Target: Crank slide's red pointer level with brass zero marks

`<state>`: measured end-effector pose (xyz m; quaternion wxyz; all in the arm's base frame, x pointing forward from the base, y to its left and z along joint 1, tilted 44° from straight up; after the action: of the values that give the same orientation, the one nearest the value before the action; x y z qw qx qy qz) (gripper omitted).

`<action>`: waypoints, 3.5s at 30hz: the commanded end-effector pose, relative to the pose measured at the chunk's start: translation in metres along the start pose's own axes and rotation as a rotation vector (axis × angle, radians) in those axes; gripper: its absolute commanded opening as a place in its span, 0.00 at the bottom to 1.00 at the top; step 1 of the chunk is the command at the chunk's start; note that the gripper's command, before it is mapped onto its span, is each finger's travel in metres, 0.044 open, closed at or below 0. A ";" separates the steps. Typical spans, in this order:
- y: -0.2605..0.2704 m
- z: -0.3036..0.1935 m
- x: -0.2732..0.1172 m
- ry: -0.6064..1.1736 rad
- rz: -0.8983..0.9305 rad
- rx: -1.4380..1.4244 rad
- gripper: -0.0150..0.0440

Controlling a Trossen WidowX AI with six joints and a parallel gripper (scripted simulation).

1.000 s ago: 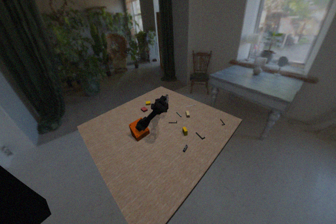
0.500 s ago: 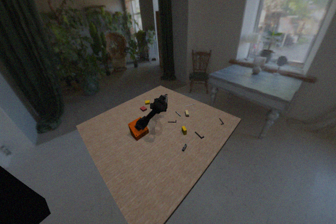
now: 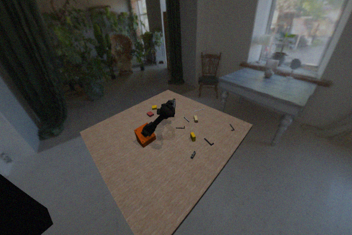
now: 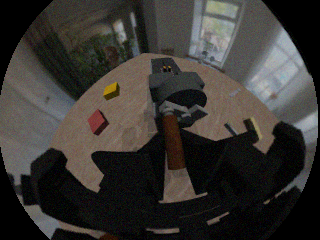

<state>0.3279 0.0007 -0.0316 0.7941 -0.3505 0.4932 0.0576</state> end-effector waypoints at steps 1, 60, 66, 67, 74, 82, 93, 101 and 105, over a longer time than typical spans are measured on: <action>0.004 -0.006 0.006 0.012 0.014 -0.005 0.25; -0.030 -0.031 0.034 0.013 0.012 -0.007 0.25; -0.032 -0.031 0.034 0.013 0.012 -0.007 0.25; -0.032 -0.031 0.034 0.013 0.012 -0.007 0.25; -0.033 -0.031 0.034 0.013 0.012 -0.007 0.25; -0.034 -0.030 0.034 0.013 0.012 -0.007 0.25; -0.035 -0.030 0.034 0.013 0.012 -0.007 0.25; -0.036 -0.030 0.034 0.013 0.011 -0.007 0.25; -0.036 -0.030 0.034 0.013 0.011 -0.007 0.25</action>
<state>0.3343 -0.0469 -0.0528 0.7874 -0.3491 0.5027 0.0737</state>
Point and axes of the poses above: the point midway between the two fingers, 35 mm back from their tips, its own x axis out along the fingers, its own y axis across the jaws, z = x × y, the point moved 2 cm from there along -x, back along the fingers, and after that the axes turned 7 degrees about x, right-handed, at the moved point
